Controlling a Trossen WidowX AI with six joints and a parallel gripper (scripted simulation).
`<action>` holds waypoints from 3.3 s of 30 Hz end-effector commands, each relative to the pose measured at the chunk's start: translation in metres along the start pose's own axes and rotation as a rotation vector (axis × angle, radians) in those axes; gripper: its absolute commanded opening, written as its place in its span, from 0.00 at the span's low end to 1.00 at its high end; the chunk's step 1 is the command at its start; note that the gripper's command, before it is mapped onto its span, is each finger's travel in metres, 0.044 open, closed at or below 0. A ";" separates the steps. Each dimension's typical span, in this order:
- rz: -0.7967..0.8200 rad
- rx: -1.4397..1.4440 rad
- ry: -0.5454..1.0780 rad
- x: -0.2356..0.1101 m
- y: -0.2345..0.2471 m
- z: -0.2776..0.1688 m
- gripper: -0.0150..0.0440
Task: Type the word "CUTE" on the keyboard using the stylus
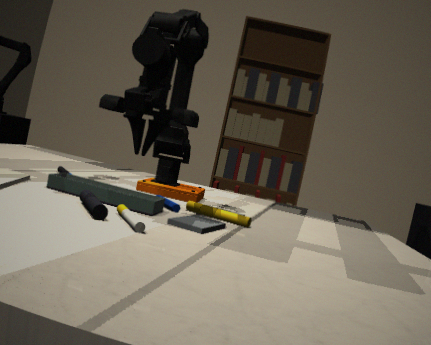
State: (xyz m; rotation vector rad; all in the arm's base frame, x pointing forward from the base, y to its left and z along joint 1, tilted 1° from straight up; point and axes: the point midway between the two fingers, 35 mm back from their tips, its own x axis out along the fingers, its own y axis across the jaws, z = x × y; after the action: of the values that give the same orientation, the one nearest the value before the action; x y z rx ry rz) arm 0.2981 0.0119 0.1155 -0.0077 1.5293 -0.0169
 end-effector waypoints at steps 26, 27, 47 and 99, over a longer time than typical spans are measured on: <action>-0.092 0.633 0.105 0.014 0.019 -0.019 0.51; -0.111 0.717 0.114 0.015 0.022 -0.022 0.51; -0.498 1.864 0.004 0.032 0.049 -0.062 0.51; -0.640 2.359 -0.222 0.051 0.054 -0.076 0.51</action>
State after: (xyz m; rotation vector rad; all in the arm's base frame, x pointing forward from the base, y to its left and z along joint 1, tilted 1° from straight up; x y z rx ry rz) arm 0.2253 0.0663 0.0635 1.2763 0.4413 -2.1351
